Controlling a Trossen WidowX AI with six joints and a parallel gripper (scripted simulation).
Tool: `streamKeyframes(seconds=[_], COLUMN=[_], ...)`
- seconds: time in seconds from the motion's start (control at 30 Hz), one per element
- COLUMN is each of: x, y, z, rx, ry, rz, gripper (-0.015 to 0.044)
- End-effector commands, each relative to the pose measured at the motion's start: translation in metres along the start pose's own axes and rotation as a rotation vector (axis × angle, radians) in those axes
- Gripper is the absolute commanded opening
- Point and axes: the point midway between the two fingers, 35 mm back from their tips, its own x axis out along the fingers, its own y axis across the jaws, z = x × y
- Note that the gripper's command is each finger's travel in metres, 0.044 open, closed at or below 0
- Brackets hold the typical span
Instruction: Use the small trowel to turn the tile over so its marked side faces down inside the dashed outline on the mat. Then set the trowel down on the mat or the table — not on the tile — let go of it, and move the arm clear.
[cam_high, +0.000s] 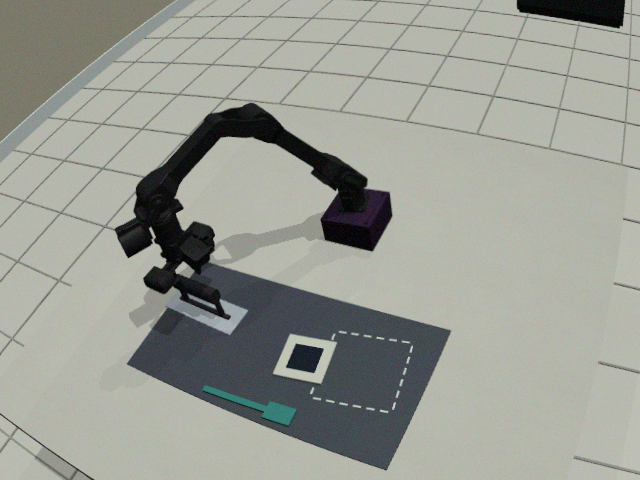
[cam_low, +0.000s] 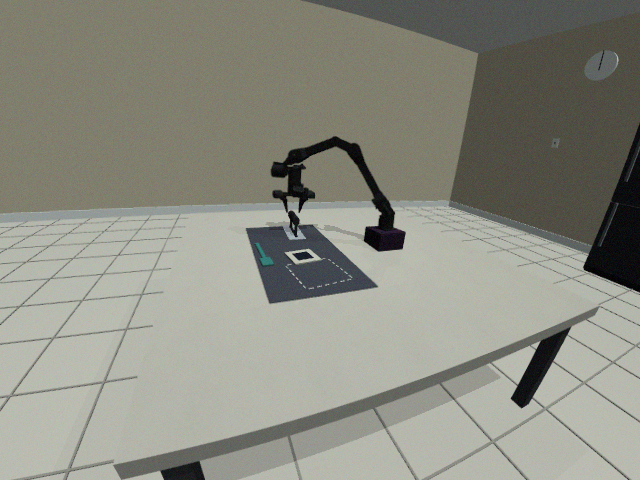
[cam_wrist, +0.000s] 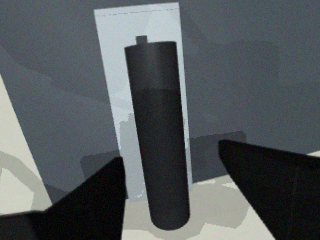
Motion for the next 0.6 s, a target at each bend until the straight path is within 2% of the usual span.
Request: streamKeyframes(seconds=[0.0, 0.5, 0.57], x=[0.010, 0.031, 0.031], y=[0.002, 0.003, 0.003], z=[0.001, 0.001, 0.001], rx=[0.003, 0.003, 0.003], ry=[-0.001, -0.001, -0.001], rz=[0.009, 0.009, 0.009], gripper=[0.0270, 0.0270, 0.0217])
